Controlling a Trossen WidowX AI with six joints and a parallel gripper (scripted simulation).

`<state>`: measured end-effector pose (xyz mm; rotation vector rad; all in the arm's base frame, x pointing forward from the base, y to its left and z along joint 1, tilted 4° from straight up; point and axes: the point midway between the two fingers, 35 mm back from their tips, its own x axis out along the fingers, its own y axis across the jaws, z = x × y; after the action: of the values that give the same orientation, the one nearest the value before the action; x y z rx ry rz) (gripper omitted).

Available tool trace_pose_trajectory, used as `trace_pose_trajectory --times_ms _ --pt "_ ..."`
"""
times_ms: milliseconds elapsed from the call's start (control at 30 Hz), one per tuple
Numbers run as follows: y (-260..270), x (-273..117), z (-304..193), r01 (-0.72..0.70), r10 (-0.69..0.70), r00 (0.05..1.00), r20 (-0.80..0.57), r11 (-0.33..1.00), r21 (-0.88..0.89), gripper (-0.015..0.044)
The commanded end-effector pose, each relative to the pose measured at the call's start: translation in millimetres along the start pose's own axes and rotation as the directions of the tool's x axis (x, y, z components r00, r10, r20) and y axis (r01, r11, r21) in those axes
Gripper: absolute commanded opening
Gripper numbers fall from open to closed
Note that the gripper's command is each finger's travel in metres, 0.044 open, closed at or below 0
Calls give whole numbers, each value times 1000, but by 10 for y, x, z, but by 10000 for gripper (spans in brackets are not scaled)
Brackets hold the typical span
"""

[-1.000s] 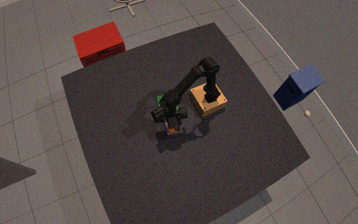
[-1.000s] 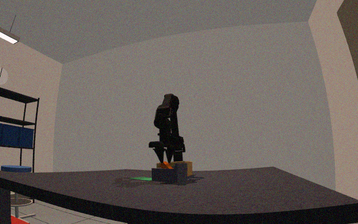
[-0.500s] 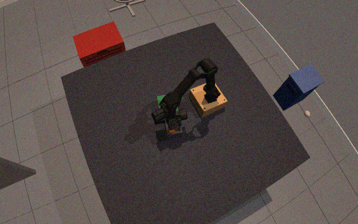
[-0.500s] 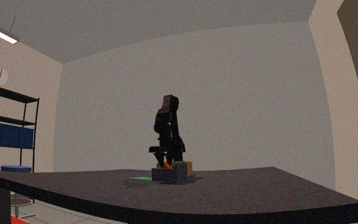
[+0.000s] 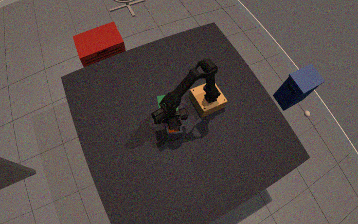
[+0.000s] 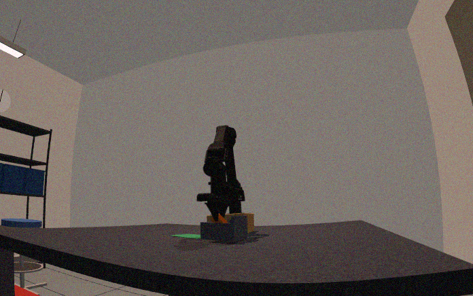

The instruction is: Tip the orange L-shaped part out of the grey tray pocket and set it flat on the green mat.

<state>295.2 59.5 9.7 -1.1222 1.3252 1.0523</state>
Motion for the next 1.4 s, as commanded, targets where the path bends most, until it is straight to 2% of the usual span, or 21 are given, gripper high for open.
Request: trace_pose_trajectory --times_ms 0,67,1367 --pt "-2 -6 1 1 -1 1000 1 1000 0 49" --pt "-2 -6 1 1 -1 1000 1 1000 0 0" --pt "-3 -533 -4 0 0 1000 -5 1000 -5 0"
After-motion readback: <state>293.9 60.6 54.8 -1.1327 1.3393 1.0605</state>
